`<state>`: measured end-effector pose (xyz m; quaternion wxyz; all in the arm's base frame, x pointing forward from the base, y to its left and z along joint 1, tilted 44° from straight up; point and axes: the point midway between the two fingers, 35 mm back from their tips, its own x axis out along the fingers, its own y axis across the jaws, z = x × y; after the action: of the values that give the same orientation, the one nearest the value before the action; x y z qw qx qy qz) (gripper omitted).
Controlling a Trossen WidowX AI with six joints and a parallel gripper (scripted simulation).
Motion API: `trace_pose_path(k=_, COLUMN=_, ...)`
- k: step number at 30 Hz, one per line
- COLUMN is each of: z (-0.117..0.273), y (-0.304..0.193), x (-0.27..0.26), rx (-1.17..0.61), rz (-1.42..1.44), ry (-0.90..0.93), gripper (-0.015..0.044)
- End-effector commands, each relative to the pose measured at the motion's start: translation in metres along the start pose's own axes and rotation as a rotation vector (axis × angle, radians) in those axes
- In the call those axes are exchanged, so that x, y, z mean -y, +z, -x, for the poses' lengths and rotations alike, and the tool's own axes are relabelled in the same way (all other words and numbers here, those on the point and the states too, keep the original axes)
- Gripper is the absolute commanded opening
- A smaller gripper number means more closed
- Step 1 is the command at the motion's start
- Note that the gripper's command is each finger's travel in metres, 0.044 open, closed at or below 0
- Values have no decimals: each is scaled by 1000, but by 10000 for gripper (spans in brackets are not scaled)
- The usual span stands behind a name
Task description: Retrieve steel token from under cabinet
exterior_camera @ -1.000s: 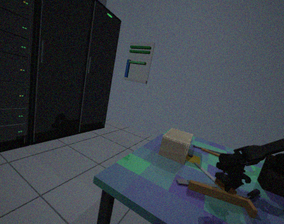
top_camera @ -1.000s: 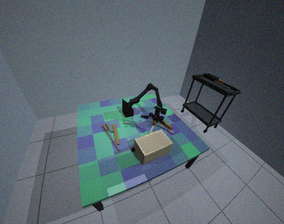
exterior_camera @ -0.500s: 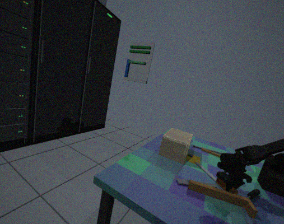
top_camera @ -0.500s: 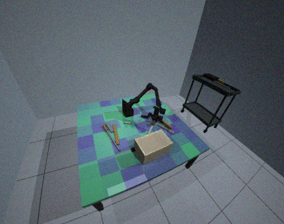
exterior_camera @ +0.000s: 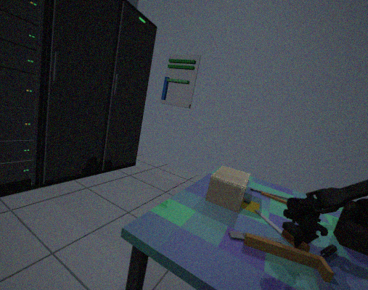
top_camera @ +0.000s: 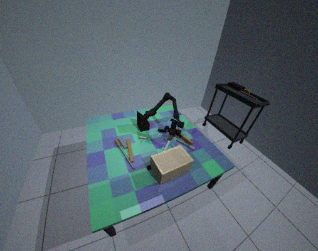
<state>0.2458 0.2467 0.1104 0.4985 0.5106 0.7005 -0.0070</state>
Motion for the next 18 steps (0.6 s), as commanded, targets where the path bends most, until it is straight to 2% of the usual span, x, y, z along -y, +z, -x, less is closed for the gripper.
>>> trace_pose_path(k=1, z=2, y=1, x=3, rx=3, rz=-1, ry=4, gripper=0)
trace_pose_path(k=18, z=1, y=4, x=14, rx=4, rz=31, ry=4, gripper=0)
